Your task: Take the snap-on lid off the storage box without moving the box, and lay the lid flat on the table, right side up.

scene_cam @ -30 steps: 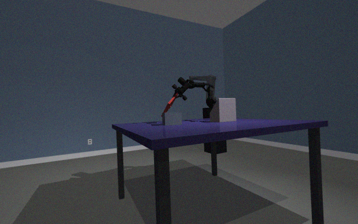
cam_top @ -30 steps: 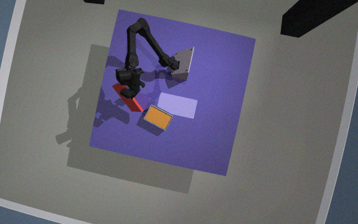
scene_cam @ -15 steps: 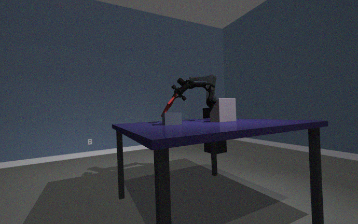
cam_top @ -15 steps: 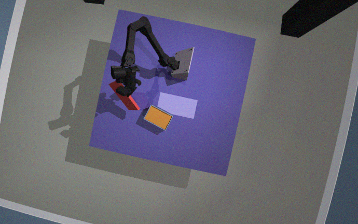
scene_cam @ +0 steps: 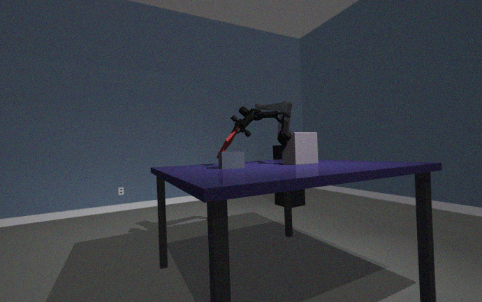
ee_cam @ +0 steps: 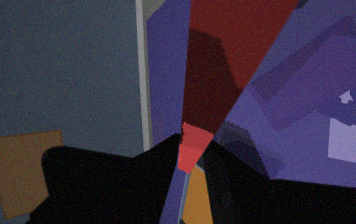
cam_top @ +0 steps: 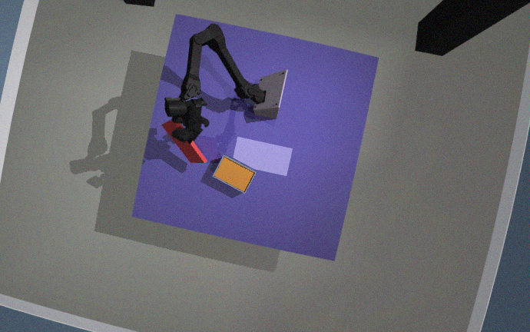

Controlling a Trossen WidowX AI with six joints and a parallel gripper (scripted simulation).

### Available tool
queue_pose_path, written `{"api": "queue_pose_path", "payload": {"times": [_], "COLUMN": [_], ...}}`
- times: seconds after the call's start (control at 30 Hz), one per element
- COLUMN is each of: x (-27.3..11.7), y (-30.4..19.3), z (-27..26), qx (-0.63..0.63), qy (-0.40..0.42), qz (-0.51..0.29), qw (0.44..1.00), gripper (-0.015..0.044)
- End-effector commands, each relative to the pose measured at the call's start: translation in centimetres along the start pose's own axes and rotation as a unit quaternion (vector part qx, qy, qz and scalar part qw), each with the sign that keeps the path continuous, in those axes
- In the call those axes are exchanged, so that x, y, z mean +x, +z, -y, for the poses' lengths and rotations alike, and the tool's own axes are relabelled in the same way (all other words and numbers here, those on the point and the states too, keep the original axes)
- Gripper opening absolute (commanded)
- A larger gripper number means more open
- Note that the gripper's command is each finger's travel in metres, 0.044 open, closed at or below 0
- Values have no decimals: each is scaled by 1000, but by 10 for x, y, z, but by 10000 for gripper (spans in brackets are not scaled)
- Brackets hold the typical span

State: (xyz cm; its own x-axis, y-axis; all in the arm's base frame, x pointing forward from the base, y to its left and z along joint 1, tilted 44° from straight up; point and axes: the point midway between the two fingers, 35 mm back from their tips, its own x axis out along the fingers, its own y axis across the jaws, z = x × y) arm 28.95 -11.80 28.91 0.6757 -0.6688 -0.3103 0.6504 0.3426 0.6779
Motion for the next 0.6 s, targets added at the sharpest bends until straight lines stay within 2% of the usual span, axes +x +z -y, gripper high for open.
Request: {"api": "queue_pose_path", "payload": {"times": [0.0, 0.57], "x": [3, 11], "y": [-1, -1], "z": [3, 13], "qx": [-2, -2], "qy": [4, 4], "qz": [-2, -1], "qw": [1000, 1000], "gripper": [0, 0]}}
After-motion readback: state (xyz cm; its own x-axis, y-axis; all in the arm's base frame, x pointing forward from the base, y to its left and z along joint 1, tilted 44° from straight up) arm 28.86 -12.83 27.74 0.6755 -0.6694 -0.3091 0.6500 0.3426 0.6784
